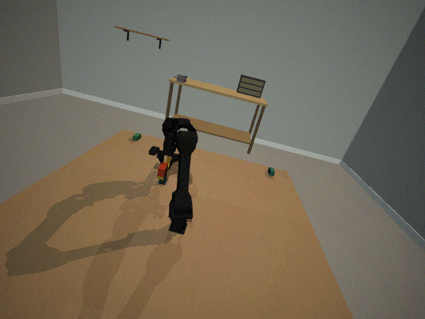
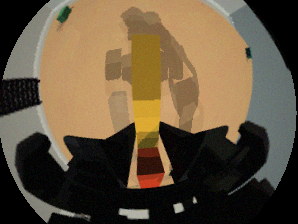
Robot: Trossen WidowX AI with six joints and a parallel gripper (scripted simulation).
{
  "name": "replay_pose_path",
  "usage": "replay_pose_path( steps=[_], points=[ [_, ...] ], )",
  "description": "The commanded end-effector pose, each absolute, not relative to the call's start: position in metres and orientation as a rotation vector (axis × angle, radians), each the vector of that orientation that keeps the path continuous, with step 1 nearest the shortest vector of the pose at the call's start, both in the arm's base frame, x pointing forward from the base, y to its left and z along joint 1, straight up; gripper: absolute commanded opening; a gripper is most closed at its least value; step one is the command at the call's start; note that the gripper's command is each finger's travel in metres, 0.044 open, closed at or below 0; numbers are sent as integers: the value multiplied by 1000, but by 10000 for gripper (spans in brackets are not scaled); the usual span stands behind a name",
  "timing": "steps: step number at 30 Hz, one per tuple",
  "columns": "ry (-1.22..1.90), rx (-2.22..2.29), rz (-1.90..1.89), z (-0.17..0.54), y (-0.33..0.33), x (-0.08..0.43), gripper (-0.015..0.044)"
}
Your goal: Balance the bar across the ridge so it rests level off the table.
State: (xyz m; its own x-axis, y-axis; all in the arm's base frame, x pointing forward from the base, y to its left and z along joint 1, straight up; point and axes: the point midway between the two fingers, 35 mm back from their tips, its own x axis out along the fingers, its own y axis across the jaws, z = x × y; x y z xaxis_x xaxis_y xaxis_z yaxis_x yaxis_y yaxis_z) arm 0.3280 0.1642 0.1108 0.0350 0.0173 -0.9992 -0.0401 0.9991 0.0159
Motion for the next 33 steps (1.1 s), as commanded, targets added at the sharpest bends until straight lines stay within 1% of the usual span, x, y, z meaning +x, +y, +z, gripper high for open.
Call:
replay_pose_path(
  steps=[1,33],
  points=[
    [1537,-18,43,107,164,328,0],
    [1533,-17,45,111,164,329,0]
  ],
)
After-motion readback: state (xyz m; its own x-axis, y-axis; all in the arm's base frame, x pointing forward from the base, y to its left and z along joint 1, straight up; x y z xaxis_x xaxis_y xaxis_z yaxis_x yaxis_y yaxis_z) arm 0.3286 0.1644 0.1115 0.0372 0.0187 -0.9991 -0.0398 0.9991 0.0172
